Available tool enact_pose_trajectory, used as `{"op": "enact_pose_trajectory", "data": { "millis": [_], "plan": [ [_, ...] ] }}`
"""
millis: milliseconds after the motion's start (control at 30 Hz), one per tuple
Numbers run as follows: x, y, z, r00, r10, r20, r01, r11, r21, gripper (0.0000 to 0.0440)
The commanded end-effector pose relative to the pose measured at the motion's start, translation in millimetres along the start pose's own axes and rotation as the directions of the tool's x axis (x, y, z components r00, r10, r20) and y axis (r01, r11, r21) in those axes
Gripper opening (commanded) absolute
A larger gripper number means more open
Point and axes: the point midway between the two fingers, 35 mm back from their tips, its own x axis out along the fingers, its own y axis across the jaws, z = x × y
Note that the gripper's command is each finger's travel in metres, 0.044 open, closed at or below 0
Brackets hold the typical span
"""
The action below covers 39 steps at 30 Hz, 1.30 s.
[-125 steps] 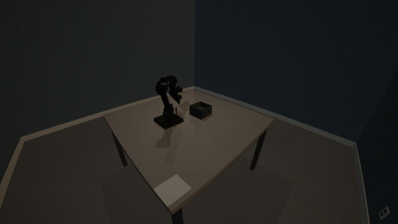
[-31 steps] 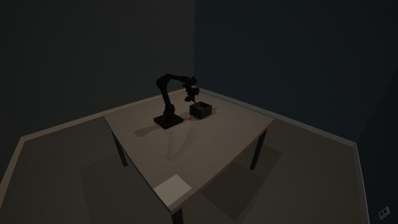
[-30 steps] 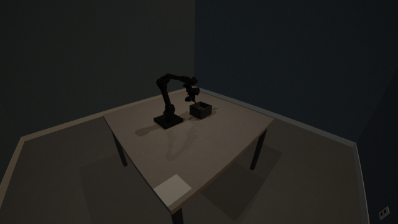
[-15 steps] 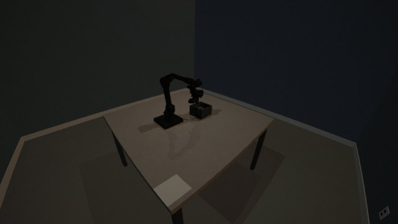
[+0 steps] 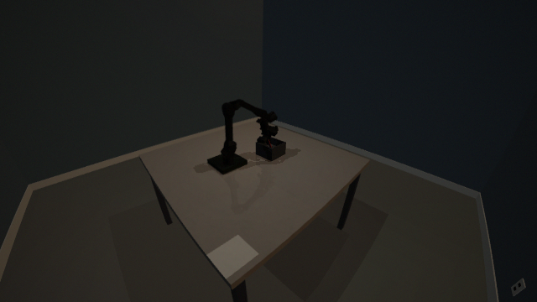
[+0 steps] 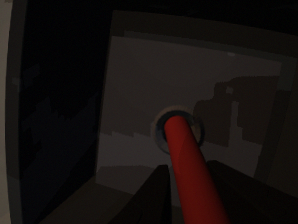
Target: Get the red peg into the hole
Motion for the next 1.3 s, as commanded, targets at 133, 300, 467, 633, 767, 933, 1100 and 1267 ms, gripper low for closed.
{"op": "enact_pose_trajectory", "data": {
  "millis": [133, 300, 467, 633, 767, 933, 1100, 1267],
  "plan": [
    [14, -1, 4, 0.998, -0.058, -0.007, 0.058, 0.998, -0.027, 0.0147],
    [13, 9, 14, 0.998, -0.056, 0.002, 0.056, 0.998, -0.041, 0.0146],
    [14, 18, 22, 0.998, -0.06, 0.0, 0.06, 0.997, -0.056, 0.0143],
    [16, 26, 32, 0.998, -0.069, -0.004, 0.068, 0.996, -0.065, 0.0136],
    [17, 30, 40, 0.997, -0.079, -0.01, 0.078, 0.995, -0.07, 0.013],
    [20, 33, 50, 0.995, -0.094, -0.02, 0.093, 0.993, -0.072, 0.0121],
    [23, 34, 60, 0.993, -0.112, -0.03, 0.109, 0.991, -0.071, 0.0114],
    [27, 33, 71, 0.991, -0.13, -0.041, 0.127, 0.99, -0.068, 0.0109]
  ]
}}
